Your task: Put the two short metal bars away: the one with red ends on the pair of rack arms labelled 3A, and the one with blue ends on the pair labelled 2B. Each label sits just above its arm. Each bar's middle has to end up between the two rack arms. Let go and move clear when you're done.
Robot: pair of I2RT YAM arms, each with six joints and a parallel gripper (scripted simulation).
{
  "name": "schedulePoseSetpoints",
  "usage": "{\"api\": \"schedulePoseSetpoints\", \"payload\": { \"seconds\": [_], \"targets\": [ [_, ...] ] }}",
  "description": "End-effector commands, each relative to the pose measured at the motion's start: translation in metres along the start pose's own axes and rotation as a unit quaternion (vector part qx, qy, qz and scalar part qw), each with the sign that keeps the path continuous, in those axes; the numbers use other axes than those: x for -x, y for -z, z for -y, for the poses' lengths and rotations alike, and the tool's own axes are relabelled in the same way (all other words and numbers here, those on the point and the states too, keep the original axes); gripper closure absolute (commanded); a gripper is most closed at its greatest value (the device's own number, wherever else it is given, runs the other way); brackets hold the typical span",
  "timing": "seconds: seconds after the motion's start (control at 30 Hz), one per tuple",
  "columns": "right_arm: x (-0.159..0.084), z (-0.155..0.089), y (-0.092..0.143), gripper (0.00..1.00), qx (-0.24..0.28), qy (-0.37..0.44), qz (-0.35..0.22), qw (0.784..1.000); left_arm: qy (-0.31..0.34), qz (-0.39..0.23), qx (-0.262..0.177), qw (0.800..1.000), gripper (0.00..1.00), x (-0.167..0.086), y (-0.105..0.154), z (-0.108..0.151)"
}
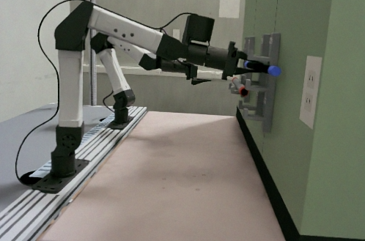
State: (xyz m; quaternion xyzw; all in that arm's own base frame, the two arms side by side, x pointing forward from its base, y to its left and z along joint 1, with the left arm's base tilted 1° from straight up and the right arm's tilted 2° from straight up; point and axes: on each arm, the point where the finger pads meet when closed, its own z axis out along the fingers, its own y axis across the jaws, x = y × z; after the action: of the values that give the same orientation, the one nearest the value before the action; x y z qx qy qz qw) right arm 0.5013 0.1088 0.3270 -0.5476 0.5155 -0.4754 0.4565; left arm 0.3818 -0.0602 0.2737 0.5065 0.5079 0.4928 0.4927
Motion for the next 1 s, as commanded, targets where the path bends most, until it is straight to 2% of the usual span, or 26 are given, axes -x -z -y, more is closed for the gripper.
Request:
{"api": "schedulePoseSetpoints", "payload": {
  "seconds": [0.0, 0.97],
  "targets": [
    [0.003, 0.047, 0.005, 1.00, -0.078, -0.019, 0.012, 0.997, 0.006, -0.002, 0.015, 1.000, 0.00, 0.000, 0.002, -0.016],
    [0.008, 0.027, 0.017, 1.00, -0.078, -0.019, 0.012, 0.997, 0.006, -0.002, 0.015, 1.000, 0.00, 0.000, 0.002, -0.016]
  ]
}}
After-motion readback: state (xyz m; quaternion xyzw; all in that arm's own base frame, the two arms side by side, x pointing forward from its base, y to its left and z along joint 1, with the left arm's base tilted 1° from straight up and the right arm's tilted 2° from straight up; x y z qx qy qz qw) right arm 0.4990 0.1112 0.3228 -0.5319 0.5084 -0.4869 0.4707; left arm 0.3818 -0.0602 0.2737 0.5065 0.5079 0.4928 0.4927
